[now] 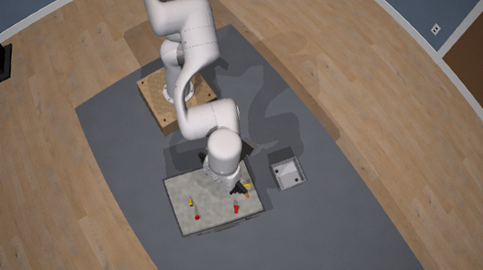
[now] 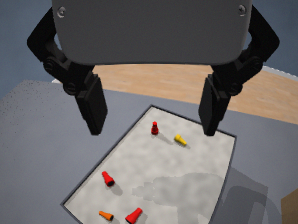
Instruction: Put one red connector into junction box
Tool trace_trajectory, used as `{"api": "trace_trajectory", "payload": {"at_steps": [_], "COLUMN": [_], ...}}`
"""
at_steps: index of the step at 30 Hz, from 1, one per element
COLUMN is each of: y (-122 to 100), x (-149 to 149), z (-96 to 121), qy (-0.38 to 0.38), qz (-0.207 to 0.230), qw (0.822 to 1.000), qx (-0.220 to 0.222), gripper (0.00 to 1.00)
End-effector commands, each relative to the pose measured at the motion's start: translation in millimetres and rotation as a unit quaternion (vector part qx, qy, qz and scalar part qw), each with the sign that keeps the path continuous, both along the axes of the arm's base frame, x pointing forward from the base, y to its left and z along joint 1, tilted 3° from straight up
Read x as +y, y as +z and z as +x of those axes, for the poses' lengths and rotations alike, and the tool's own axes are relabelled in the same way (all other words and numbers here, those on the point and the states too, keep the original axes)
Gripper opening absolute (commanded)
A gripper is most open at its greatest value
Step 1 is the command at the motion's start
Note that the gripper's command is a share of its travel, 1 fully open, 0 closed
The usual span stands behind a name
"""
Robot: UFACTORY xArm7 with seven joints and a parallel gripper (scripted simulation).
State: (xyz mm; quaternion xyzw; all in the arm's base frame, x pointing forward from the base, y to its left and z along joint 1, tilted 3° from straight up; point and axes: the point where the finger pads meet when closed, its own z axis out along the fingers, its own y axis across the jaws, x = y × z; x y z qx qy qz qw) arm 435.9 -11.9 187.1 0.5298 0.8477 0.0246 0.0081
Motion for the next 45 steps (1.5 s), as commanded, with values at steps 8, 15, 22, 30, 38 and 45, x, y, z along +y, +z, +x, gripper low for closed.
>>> {"api": "trace_trajectory", "payload": {"at_steps": [8, 15, 22, 30, 38, 45], "y": [30, 37, 37, 37, 37, 37], "x": [-24, -30, -30, -30, -30, -30], "z": [-2, -3, -3, -3, -3, -3], "qy": [-0.201, -0.253, -0.253, -0.253, -0.253, -0.253], "qz": [0.005, 0.008, 0.008, 0.008, 0.008, 0.008], "qw": [0.980, 0.967, 0.967, 0.967, 0.967, 0.967], "qx": [0.008, 0.009, 0.009, 0.009, 0.009, 0.009], "gripper": [1.00, 1.00, 1.00, 0.00, 0.00, 0.00]}}
